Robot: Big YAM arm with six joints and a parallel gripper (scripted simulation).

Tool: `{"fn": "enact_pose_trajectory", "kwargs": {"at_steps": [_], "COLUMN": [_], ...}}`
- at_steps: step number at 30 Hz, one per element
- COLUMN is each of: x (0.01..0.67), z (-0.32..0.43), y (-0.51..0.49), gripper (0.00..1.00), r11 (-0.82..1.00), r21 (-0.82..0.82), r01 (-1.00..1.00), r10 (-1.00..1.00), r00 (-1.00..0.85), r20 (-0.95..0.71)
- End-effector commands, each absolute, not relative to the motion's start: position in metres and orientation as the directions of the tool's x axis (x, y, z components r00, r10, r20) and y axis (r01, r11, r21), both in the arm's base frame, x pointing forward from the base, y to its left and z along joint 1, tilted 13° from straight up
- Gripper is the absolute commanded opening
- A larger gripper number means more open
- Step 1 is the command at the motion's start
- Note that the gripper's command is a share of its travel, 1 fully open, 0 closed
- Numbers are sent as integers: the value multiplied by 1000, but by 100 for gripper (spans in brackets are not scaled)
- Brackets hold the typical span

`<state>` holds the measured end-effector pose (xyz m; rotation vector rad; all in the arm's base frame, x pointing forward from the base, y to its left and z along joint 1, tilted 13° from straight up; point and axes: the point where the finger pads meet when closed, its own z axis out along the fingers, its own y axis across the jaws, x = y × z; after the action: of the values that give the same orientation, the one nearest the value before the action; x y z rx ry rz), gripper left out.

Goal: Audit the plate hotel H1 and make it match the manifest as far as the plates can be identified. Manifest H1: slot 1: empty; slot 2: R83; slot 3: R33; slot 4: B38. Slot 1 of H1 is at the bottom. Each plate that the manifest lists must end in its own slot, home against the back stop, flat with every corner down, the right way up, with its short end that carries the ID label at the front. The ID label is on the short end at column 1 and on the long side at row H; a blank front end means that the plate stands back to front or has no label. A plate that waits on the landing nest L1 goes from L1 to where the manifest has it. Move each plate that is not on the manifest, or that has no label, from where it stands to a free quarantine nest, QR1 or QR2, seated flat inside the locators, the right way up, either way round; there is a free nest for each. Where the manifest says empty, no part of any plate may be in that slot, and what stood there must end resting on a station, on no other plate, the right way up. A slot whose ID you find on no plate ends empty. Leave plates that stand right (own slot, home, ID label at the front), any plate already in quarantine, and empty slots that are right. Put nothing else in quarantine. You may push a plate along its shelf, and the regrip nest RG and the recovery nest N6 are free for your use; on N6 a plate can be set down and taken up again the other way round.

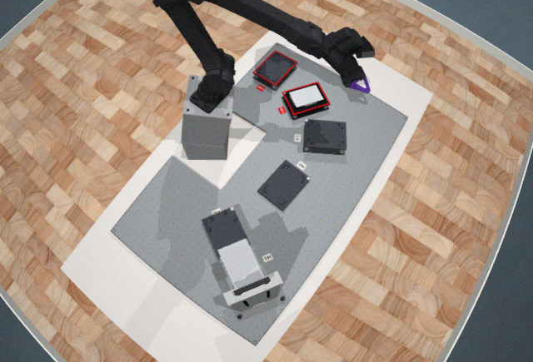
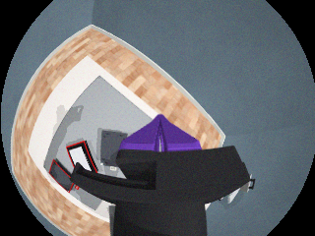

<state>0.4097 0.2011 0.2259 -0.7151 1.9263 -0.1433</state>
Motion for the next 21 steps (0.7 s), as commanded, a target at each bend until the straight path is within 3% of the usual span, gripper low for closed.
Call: {"fn": "enact_pose_trajectory", "kwargs": {"at_steps": [1,13,21], "x": [426,421,433], "z": [256,202,209], "y": [203,178,171], "gripper": [0,0,0], "r11": [852,835,876], "r21": [-352,-373,-297], "r01": [-387,-404,-380], "r10": [-484,-515,-457], "r00": [-327,-339,-459], "r20": [-812,-787,-762]}}
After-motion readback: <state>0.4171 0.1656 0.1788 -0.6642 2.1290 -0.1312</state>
